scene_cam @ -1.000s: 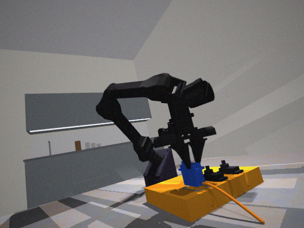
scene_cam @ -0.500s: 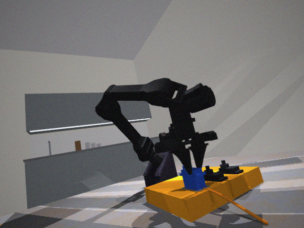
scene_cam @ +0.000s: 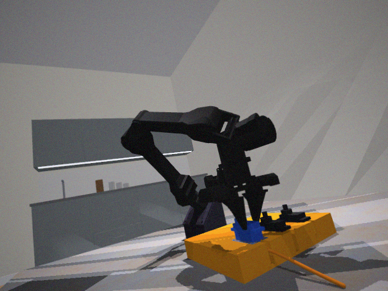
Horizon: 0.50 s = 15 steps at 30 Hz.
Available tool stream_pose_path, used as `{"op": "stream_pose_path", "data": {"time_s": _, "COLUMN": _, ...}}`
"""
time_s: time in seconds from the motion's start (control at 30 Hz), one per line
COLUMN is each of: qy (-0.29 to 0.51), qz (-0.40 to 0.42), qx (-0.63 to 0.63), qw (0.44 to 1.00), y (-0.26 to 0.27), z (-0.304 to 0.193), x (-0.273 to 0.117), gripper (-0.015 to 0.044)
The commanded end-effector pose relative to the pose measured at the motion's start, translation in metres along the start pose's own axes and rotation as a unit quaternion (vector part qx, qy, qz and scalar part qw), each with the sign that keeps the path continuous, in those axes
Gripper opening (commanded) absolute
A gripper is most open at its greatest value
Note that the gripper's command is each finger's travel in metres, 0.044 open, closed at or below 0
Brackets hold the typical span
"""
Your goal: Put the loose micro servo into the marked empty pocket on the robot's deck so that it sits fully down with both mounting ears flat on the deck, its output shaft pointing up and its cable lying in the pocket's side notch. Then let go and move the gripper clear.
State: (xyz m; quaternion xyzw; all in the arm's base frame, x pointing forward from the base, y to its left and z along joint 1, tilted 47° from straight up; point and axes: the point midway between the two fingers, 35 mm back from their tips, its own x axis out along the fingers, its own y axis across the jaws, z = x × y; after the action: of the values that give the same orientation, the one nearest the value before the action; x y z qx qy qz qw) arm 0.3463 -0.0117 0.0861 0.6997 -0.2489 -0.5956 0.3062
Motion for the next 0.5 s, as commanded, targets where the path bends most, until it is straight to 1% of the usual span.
{"op": "stream_pose_path", "data": {"time_s": 0.0, "qy": 0.0, "qz": 0.003, "qx": -0.004, "qw": 1.0, "y": 0.0, "z": 0.0, "x": 0.004, "gripper": 0.0}}
{"op": "stream_pose_path", "data": {"time_s": 0.47, "qy": 0.0, "qz": 0.003, "qx": -0.004, "qw": 1.0, "y": 0.0, "z": 0.0, "x": 0.018, "gripper": 0.0}}
